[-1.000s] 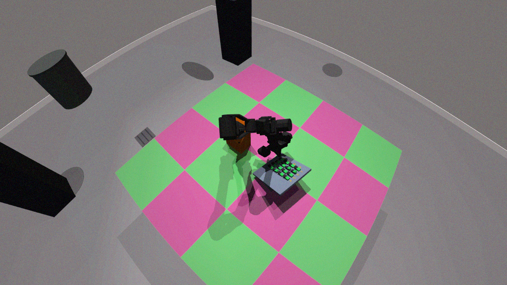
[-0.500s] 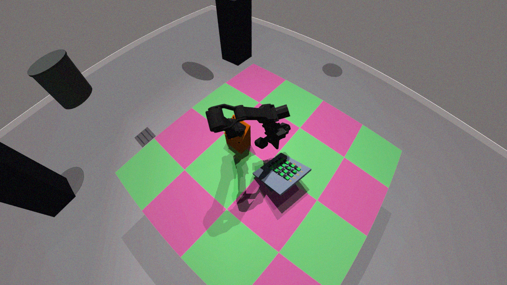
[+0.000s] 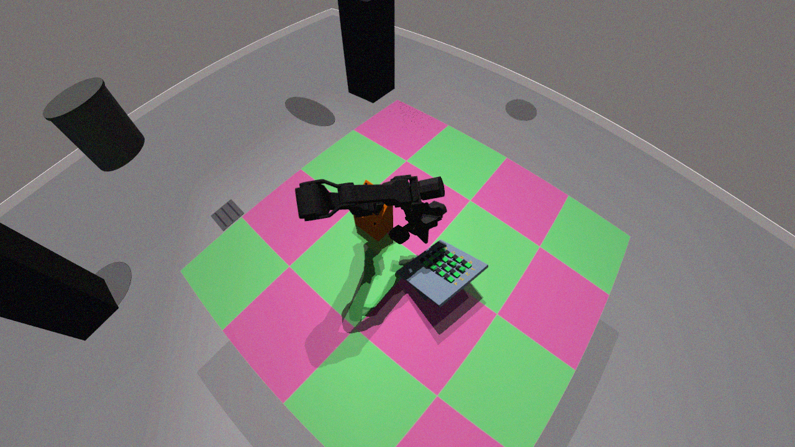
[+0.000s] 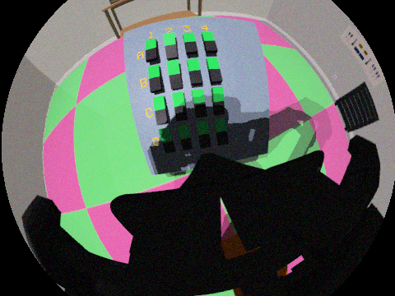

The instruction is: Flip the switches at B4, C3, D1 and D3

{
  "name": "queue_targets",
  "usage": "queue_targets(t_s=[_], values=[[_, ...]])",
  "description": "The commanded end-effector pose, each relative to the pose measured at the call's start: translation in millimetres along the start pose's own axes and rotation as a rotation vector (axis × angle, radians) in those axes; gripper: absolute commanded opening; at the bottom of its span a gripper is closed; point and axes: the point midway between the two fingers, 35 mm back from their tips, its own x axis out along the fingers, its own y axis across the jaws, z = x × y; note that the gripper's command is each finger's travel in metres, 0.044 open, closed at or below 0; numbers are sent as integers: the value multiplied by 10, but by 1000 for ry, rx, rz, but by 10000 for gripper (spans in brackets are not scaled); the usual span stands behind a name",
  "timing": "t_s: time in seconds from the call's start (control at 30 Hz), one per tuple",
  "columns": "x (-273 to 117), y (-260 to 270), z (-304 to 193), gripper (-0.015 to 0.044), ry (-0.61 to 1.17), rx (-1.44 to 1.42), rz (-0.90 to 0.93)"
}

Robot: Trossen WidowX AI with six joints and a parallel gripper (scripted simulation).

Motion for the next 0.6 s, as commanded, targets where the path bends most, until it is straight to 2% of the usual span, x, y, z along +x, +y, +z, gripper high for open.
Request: queue_targets(t_s=[0.0,0.57], values=[[203,-59,-32,0,-12,-9,-16],[345,-83,-33,0,-17,-10,-22]])
